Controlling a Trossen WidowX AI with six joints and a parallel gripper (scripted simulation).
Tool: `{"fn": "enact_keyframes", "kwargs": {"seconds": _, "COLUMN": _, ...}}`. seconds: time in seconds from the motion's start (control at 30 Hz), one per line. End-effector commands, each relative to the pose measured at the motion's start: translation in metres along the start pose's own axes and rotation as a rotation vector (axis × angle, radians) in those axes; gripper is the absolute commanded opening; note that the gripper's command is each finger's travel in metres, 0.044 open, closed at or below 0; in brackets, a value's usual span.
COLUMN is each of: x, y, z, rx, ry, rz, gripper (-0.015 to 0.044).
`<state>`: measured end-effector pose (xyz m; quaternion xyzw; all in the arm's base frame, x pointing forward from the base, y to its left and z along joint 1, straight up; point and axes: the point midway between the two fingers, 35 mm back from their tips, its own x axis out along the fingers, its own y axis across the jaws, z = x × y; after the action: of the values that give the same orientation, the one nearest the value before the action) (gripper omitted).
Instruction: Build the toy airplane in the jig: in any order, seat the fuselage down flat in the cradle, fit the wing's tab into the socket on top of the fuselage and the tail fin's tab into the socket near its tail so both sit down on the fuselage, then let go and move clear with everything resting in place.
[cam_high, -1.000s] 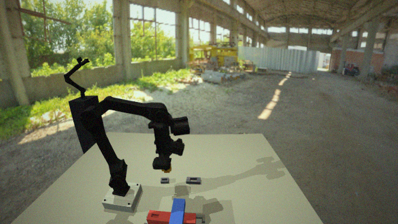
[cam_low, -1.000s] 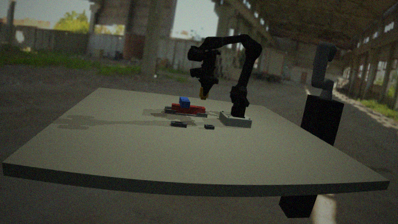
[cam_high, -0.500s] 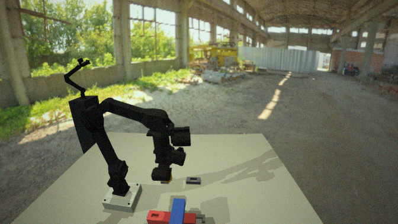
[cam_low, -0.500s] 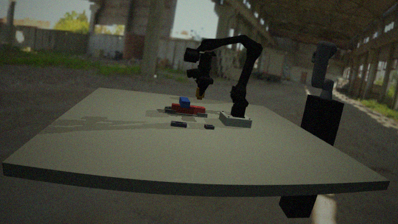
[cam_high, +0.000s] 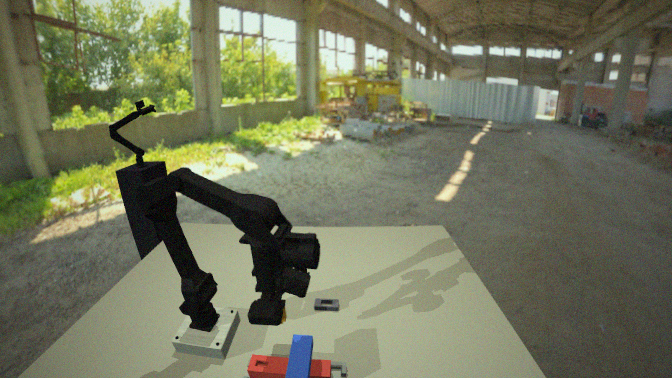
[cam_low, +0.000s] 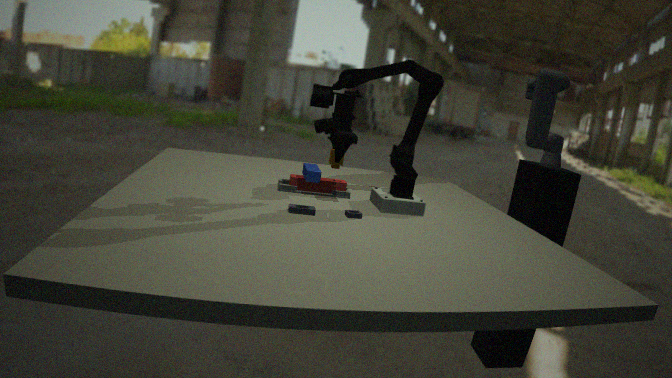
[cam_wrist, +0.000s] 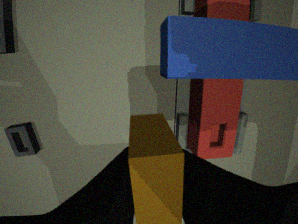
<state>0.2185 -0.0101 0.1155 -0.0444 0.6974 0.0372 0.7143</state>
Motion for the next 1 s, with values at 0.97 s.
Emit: {"fn": "enact_keyframes", "kwargs": {"seconds": 0.97, "x": 0.019, "y": -0.082, "z": -0.033, "rx": 0.048, "ry": 0.004, "rz": -0.006, "gripper": 0.0066}}
